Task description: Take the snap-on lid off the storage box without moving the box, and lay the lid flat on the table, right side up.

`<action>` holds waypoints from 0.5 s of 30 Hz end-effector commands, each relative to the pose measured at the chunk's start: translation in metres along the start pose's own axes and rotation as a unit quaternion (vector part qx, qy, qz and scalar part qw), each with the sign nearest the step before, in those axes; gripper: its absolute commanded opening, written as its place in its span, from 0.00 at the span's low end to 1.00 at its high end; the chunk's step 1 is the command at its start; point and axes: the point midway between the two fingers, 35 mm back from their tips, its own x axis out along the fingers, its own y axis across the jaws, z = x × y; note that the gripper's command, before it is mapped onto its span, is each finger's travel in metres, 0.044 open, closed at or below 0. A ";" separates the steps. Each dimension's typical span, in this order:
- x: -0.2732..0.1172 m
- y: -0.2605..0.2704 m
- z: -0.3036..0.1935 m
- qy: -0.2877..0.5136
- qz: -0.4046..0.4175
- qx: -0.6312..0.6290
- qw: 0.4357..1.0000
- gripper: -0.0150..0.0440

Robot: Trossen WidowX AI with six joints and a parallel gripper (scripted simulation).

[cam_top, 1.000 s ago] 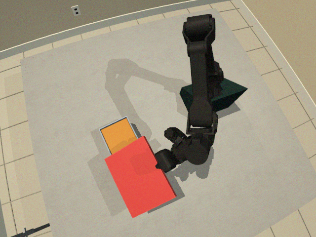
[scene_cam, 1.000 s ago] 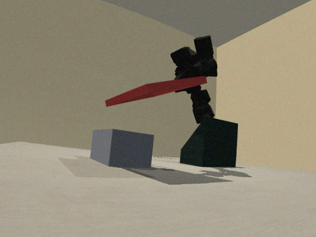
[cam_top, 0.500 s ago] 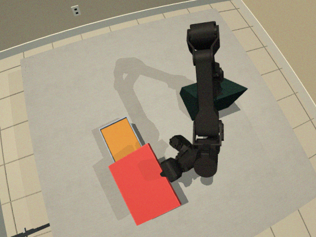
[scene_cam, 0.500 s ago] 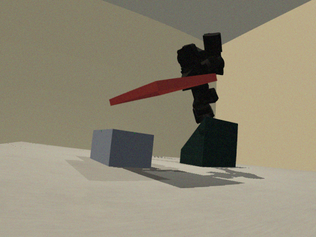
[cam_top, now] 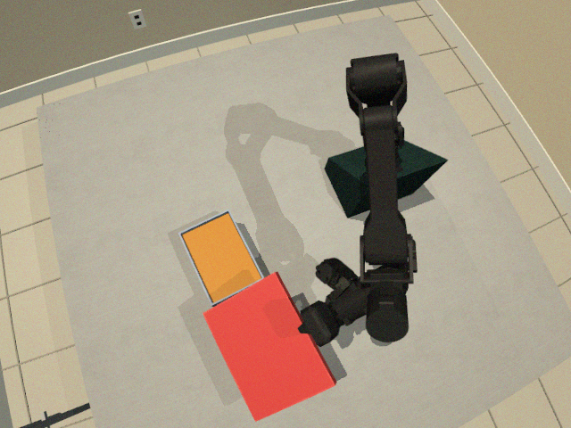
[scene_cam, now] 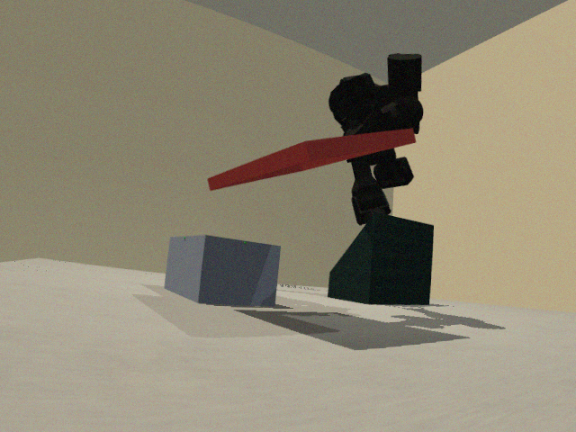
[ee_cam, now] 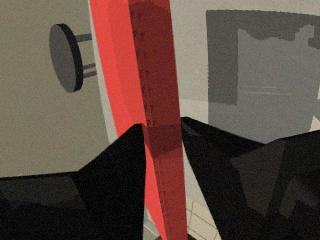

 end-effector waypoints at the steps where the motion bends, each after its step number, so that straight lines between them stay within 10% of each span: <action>1: -0.002 0.003 -0.010 -0.001 0.004 0.006 1.000 0.25; 15: -0.004 0.002 -0.038 0.000 0.004 0.007 1.000 0.25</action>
